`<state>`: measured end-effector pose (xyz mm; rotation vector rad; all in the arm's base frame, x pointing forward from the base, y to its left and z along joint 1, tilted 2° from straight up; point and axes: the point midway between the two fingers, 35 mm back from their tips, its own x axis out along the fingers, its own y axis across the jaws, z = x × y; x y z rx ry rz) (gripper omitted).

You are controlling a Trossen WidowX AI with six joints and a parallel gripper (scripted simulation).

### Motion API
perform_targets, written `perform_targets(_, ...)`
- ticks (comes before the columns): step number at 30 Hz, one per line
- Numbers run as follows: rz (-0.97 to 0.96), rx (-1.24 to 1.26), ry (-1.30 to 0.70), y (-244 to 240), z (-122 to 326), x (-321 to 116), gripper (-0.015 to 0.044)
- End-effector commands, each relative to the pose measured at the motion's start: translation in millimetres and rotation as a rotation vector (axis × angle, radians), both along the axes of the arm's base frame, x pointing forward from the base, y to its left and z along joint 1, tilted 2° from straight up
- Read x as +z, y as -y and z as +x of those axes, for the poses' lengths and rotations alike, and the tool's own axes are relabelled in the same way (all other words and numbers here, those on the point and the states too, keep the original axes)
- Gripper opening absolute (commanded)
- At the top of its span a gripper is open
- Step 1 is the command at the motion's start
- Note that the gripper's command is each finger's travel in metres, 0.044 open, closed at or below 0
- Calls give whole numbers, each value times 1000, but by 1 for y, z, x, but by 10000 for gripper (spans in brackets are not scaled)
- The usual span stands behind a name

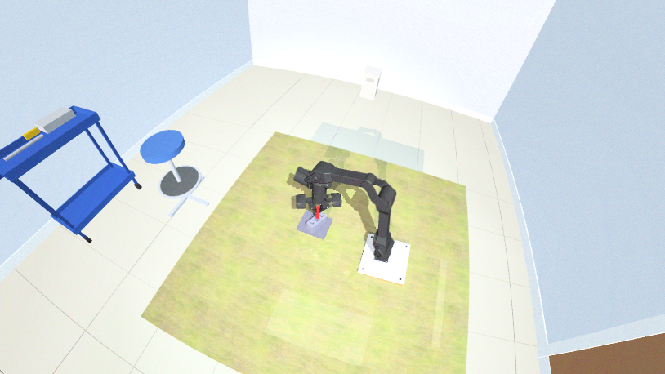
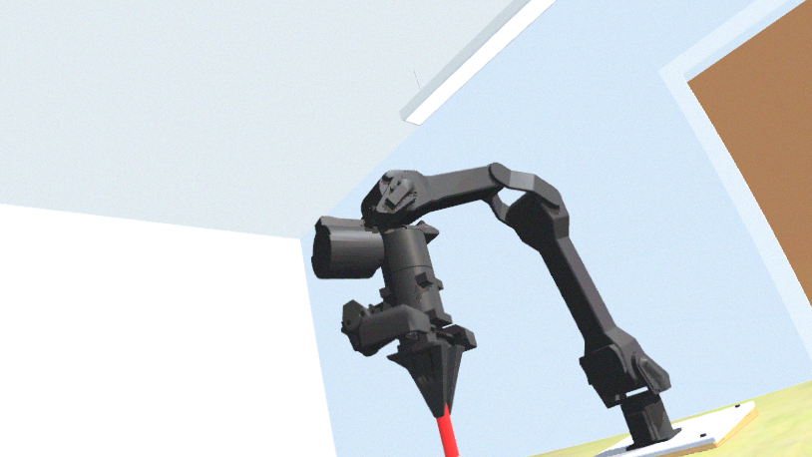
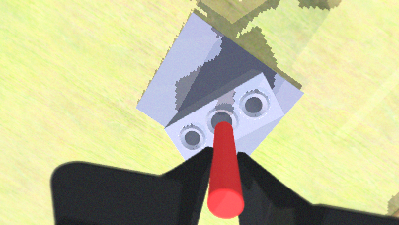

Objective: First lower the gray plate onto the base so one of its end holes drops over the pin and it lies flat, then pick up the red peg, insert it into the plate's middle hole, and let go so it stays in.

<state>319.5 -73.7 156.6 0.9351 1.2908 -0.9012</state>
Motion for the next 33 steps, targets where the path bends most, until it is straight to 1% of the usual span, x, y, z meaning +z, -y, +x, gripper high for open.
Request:
perform_targets(1, 1, 0, -1, 0, 0, -2, 0)
perform_targets(13, 4, 3, -2, 0, 2, -18, 0)
perform_targets(33, 0, 0, 2, 0, 1, -16, 0)
